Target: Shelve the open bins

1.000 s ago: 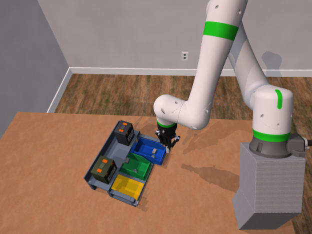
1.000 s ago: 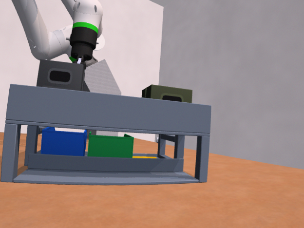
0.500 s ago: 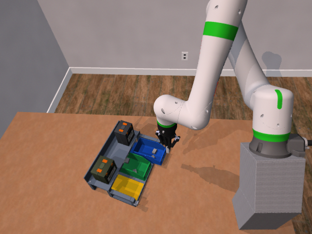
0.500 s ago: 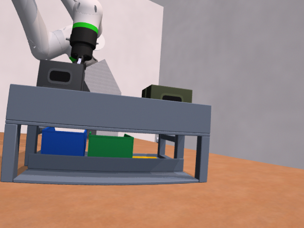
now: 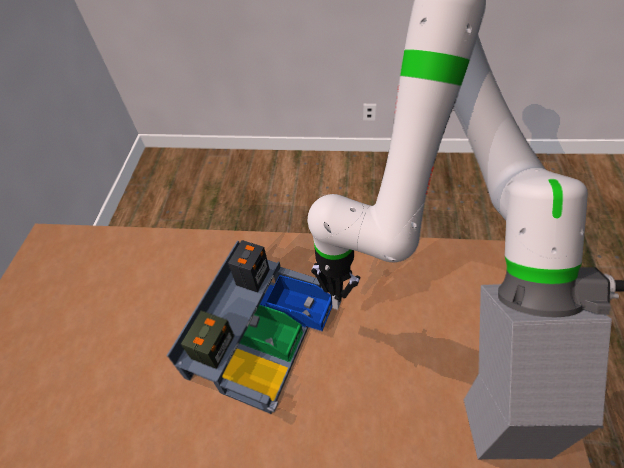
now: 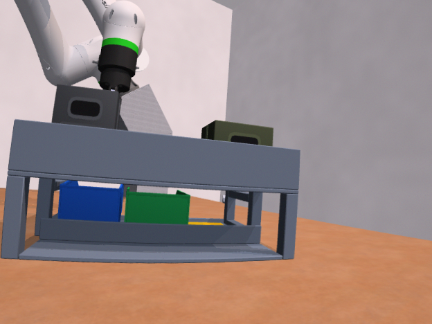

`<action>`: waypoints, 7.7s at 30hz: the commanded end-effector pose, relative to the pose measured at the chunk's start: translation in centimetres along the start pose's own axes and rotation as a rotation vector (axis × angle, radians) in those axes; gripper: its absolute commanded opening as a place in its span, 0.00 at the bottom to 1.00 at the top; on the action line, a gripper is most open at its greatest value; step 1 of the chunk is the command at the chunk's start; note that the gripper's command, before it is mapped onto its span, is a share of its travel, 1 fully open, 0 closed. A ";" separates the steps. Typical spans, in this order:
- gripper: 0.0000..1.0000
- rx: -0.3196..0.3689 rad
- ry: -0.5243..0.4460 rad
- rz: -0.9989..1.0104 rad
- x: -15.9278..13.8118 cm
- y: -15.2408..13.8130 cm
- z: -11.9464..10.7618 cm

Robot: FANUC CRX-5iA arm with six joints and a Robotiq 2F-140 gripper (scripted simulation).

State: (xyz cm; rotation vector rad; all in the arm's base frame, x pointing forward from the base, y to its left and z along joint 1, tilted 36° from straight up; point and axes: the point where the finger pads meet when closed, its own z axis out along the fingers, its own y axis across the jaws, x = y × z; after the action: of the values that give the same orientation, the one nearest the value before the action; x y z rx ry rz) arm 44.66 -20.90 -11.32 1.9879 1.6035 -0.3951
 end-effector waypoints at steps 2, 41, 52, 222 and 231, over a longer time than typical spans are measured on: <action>0.00 -0.002 0.000 0.000 0.0 0.0 1.2; 0.00 -0.002 0.000 0.000 -0.2 0.1 9.3; 0.00 -0.002 0.000 0.000 -0.2 0.1 9.3; 0.00 -0.002 0.000 0.000 -0.2 6.7 9.3; 0.00 -0.002 0.000 0.000 -0.2 7.1 9.3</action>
State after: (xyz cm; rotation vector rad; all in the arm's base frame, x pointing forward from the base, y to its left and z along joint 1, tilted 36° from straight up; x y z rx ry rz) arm 52.40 -27.43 -17.13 1.9869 1.6030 -0.3937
